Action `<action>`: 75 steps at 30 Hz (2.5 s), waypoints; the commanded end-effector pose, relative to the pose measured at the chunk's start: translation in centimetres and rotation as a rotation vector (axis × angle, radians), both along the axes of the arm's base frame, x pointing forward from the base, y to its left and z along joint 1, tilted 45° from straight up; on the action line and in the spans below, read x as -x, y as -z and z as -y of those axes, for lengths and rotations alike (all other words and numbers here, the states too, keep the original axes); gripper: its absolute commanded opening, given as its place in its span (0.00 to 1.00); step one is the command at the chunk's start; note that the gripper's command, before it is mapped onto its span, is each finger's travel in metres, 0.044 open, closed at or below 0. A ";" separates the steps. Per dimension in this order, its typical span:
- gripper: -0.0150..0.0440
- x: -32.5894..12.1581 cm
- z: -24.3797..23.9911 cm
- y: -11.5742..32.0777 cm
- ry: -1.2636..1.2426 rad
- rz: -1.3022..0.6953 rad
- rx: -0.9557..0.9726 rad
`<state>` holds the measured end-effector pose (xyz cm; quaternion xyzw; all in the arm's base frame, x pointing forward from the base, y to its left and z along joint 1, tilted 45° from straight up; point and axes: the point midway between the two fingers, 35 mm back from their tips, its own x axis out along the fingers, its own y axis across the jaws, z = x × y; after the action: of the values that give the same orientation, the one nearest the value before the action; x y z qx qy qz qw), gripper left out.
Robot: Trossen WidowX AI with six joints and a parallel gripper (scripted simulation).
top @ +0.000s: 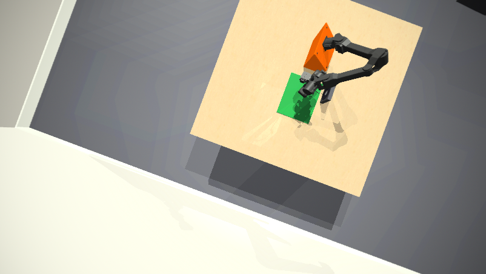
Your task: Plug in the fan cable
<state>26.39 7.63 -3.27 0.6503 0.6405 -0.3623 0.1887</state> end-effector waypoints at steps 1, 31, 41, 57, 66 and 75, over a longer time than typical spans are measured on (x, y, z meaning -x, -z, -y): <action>0.25 0.2 0.3 0.2 0.009 -0.009 -0.003; 0.25 0.6 -0.8 2.1 0.005 -0.005 -0.004; 0.25 0.6 -0.8 2.1 0.005 -0.005 -0.004; 0.25 0.3 -0.9 2.0 0.007 -0.007 -0.004; 0.25 0.3 -1.0 2.0 0.006 -0.006 -0.004; 0.25 0.3 -1.1 2.1 0.006 -0.005 -0.004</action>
<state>25.97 8.64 -5.40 0.6499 0.6406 -0.3642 0.1862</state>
